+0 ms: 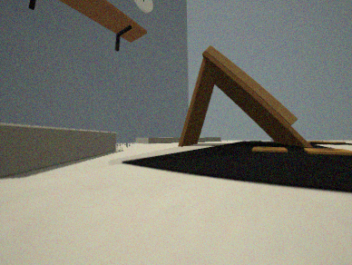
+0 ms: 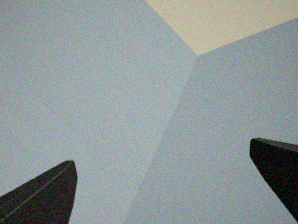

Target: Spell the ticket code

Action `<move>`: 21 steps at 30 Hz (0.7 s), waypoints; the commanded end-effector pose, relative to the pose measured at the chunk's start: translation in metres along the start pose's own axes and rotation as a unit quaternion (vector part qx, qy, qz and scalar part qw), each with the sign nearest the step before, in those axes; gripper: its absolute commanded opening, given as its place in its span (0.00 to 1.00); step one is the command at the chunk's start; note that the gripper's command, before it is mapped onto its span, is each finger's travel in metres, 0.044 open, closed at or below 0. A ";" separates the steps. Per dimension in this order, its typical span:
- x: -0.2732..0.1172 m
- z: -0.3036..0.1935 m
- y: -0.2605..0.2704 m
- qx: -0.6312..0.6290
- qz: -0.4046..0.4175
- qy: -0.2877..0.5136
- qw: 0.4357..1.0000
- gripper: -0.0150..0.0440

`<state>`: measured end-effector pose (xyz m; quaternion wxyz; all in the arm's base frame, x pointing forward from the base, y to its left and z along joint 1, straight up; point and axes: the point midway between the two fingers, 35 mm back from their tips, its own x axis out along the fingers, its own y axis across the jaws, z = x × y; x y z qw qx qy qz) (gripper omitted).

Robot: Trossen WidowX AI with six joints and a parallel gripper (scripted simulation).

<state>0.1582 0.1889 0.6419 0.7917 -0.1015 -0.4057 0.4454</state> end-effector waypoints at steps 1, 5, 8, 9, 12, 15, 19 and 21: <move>-0.024 -0.063 -0.013 -0.019 -0.025 0.106 0.994 1.00; -0.057 -0.119 -0.028 -0.027 -0.052 0.204 0.977 1.00; -0.090 -0.157 -0.037 -0.029 -0.071 0.274 0.959 1.00; -0.102 -0.169 -0.039 -0.028 -0.077 0.297 0.951 1.00; -0.141 -0.201 -0.044 -0.022 -0.096 0.362 0.927 1.00; -0.184 -0.229 -0.047 -0.011 -0.116 0.422 0.899 1.00; -0.247 -0.261 -0.041 0.020 -0.141 0.498 0.855 1.00; -0.280 -0.274 -0.034 0.040 -0.155 0.532 0.832 1.00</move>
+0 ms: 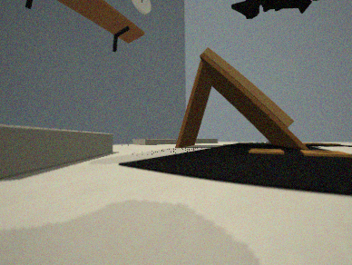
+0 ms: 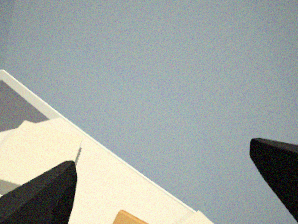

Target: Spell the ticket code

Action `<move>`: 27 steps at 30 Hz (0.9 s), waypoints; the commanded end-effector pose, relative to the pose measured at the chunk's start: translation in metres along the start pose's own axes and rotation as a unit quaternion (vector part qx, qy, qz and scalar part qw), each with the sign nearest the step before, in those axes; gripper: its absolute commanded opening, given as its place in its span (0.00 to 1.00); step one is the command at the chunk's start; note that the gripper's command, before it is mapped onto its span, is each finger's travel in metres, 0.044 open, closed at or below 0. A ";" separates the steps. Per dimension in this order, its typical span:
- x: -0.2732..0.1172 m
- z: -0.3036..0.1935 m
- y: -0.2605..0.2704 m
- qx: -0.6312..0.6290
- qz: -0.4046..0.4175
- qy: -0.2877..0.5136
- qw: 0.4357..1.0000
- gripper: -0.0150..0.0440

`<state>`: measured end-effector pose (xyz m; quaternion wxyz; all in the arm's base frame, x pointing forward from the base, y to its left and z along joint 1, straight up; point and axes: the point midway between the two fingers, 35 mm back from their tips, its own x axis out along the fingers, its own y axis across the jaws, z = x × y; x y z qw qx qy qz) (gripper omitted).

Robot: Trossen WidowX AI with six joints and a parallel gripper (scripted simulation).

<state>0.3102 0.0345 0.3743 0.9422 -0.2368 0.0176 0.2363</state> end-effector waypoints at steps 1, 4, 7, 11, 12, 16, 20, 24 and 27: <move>-0.017 -0.072 0.001 0.037 -0.012 0.089 0.995 1.00; -0.033 -0.121 0.006 0.073 -0.019 0.147 0.986 1.00; -0.053 -0.168 0.018 0.118 -0.024 0.201 0.972 1.00; -0.083 -0.223 0.044 0.188 -0.030 0.263 0.946 1.00; -0.091 -0.235 0.052 0.207 -0.031 0.276 0.938 1.00; -0.108 -0.261 0.074 0.256 -0.033 0.302 0.918 1.00; -0.108 -0.261 0.074 0.256 -0.033 0.302 0.918 1.00; -0.108 -0.261 0.074 0.256 -0.033 0.302 0.918 1.00; -0.108 -0.261 0.074 0.256 -0.033 0.302 0.918 1.00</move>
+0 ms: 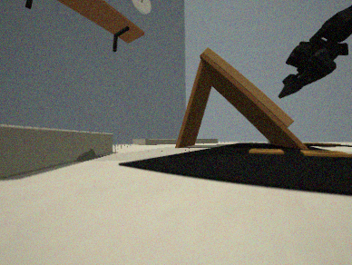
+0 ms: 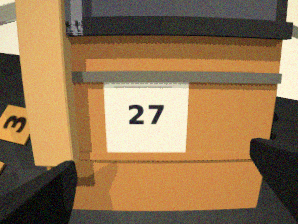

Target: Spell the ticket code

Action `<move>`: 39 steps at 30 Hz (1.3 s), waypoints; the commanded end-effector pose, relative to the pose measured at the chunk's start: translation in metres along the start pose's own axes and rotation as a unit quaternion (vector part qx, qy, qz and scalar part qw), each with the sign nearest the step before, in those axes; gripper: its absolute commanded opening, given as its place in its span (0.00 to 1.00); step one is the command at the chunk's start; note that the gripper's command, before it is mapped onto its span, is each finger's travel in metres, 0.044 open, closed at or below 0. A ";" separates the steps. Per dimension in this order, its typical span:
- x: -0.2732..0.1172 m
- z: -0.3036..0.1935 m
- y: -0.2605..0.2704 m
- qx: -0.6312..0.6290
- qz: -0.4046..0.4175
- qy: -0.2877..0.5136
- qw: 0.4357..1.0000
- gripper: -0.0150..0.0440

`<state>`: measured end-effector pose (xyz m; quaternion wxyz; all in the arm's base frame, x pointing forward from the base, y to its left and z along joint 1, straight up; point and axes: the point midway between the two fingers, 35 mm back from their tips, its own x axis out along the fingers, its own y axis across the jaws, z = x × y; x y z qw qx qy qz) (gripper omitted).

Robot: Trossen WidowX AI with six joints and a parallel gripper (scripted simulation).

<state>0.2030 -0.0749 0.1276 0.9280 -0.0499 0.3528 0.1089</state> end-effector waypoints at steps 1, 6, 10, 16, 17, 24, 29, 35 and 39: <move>0.000 -0.002 0.001 0.001 0.001 0.000 1.000 1.00; -0.011 0.015 -0.004 -0.108 0.014 0.005 0.994 1.00; -0.029 0.041 -0.013 -0.281 0.035 0.007 0.959 1.00; -0.056 0.079 -0.023 -0.521 0.067 -0.006 0.851 1.00; -0.060 0.085 -0.025 -0.557 0.072 -0.010 0.827 1.00; -0.079 0.110 -0.031 -0.707 0.090 -0.034 0.701 1.00; -0.079 0.110 -0.031 -0.707 0.090 -0.034 0.701 1.00; -0.079 0.110 -0.031 -0.707 0.090 -0.034 0.701 1.00; -0.079 0.110 -0.031 -0.707 0.090 -0.034 0.701 1.00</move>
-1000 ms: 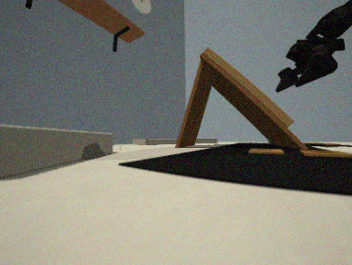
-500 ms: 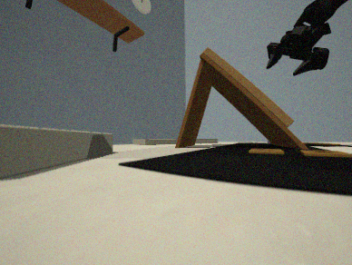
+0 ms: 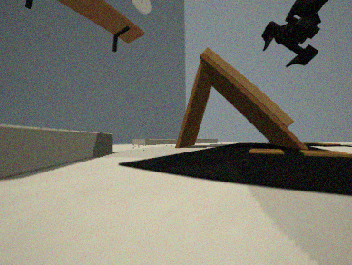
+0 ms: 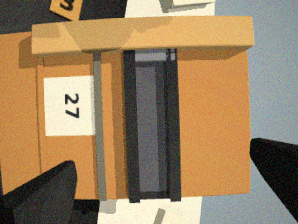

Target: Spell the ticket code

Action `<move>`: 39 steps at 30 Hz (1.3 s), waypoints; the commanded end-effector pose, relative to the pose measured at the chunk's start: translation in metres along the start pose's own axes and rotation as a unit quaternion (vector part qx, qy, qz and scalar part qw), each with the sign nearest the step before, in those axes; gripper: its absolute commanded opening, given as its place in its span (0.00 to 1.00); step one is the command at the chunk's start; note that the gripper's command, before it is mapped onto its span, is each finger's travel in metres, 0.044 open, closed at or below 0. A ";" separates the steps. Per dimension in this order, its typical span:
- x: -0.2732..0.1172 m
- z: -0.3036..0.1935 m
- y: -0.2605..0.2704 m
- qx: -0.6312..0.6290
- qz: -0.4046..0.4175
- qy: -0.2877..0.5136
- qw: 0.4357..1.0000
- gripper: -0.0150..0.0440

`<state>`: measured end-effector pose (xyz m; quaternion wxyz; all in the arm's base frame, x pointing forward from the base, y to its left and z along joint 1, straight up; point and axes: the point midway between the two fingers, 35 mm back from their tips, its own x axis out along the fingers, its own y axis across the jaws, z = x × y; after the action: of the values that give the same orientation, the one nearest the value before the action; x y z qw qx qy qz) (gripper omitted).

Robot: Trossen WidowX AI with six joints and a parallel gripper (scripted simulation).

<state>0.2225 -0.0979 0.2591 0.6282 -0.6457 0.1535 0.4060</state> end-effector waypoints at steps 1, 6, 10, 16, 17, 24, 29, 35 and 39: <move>-0.002 -0.001 -0.003 -0.018 -0.001 -0.004 1.000 1.00; -0.002 -0.001 -0.003 -0.018 -0.001 -0.004 1.000 1.00; -0.002 -0.001 -0.003 -0.018 -0.001 -0.004 1.000 1.00; -0.021 -0.027 0.000 -0.019 0.000 -0.003 1.000 1.00; -0.021 -0.027 0.000 -0.019 0.000 -0.003 1.000 1.00; -0.021 -0.027 0.000 -0.019 0.000 -0.003 1.000 1.00; -0.015 -0.026 0.000 0.023 0.010 -0.009 1.000 0.87; 0.024 -0.014 -0.001 0.242 0.070 -0.028 0.967 0.83; 0.051 -0.004 -0.002 0.382 0.113 -0.019 0.917 0.83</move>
<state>0.2380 -0.1090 0.2524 0.7219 -0.4981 0.2438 0.4138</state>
